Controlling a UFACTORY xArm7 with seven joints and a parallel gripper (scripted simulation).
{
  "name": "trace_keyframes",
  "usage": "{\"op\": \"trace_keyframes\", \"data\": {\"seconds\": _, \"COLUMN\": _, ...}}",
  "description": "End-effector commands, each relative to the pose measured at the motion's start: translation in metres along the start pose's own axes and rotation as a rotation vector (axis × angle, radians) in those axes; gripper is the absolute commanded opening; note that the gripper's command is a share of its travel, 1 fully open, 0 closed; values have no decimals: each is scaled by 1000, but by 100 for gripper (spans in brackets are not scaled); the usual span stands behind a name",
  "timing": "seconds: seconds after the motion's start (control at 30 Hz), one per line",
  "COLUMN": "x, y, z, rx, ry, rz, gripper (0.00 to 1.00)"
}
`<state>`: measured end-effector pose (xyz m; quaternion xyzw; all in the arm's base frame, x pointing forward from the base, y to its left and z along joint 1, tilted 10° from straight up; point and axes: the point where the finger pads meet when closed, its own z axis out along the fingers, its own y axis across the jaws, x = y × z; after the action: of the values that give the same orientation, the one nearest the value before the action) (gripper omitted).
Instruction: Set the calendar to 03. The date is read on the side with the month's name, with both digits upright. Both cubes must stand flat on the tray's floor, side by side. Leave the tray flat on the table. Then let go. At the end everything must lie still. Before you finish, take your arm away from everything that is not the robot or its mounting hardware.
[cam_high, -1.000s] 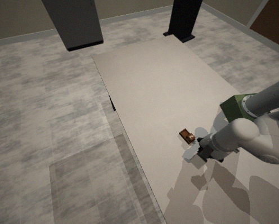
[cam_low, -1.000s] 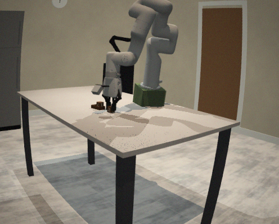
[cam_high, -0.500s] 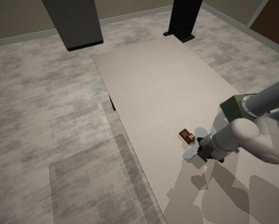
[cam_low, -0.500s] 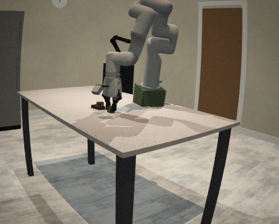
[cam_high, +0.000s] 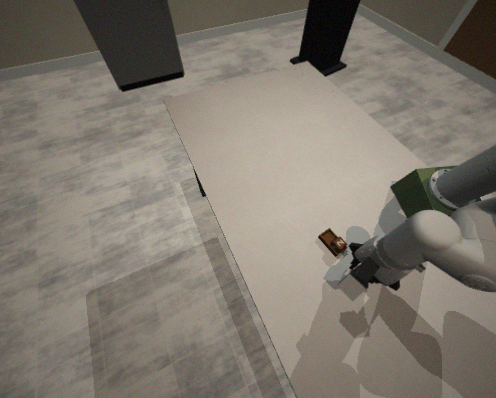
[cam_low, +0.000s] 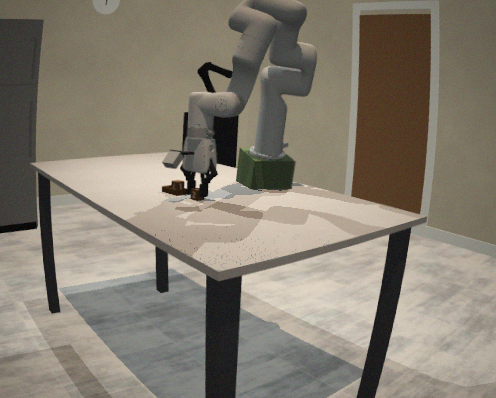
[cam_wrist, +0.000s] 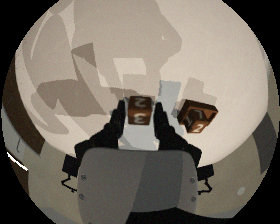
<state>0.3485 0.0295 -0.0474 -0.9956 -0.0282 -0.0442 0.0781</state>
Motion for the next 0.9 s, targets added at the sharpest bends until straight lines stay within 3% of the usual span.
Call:
{"op": "trace_keyframes", "data": {"seconds": 0.0, "x": 1, "y": 0, "z": -1, "rx": 0, "ry": 3, "rz": 1, "gripper": 47}}
{"op": "trace_keyframes", "data": {"seconds": 0.33, "x": 1, "y": 0, "z": -6, "rx": 0, "ry": 3, "rz": 1, "gripper": 47}}
{"op": "trace_keyframes", "data": {"seconds": 0.87, "x": 1, "y": 0, "z": -40, "rx": 0, "ry": 3, "rz": 1, "gripper": 47}}
